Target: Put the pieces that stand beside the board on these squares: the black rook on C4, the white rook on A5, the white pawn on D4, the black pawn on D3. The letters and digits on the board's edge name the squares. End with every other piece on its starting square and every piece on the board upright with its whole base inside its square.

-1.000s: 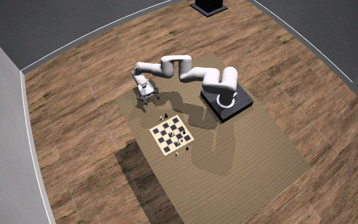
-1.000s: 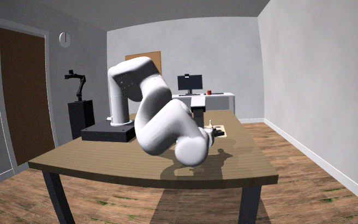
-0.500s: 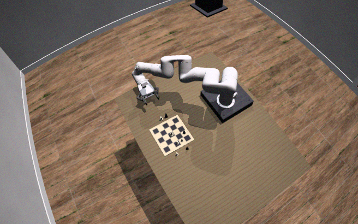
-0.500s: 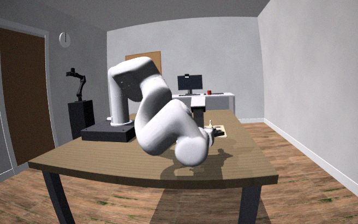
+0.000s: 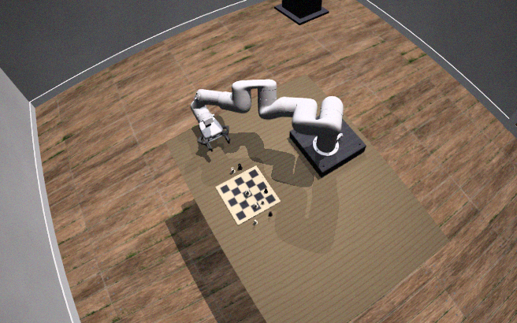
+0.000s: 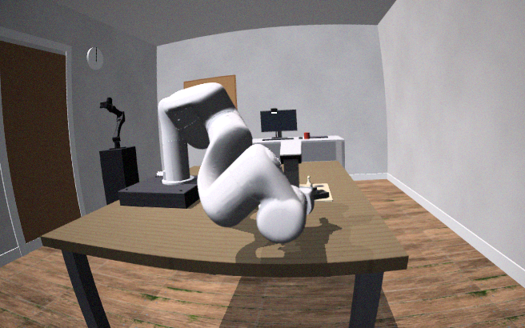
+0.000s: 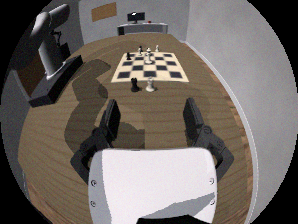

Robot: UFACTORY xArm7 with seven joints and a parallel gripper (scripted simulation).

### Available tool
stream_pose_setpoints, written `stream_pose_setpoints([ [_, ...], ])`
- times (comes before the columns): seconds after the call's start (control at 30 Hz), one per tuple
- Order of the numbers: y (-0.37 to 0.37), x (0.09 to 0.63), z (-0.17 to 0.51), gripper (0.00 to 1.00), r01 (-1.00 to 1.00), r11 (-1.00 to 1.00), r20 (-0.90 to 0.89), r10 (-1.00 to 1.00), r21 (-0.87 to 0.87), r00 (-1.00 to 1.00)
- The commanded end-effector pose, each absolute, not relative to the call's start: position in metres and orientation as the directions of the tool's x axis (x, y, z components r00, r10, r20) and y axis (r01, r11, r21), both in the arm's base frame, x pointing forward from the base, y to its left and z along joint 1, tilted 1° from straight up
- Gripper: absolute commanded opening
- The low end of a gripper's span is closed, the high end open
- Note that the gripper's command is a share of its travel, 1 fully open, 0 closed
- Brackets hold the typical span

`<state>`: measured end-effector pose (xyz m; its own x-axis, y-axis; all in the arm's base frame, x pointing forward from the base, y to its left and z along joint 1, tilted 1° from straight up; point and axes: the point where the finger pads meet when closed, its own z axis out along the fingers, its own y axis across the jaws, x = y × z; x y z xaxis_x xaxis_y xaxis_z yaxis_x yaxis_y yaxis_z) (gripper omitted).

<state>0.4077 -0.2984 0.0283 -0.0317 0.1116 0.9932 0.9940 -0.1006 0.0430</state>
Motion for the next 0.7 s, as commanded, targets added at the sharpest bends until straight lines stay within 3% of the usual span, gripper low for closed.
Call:
stream_pose_setpoints([
  [0.0,-0.301,0.410,0.048,1.00,0.996,-0.079,0.993,0.113,0.038,-0.029],
  [0.67,-0.301,0.409,0.117,1.00,0.996,-0.079,0.993,0.113,0.038,-0.029],
])
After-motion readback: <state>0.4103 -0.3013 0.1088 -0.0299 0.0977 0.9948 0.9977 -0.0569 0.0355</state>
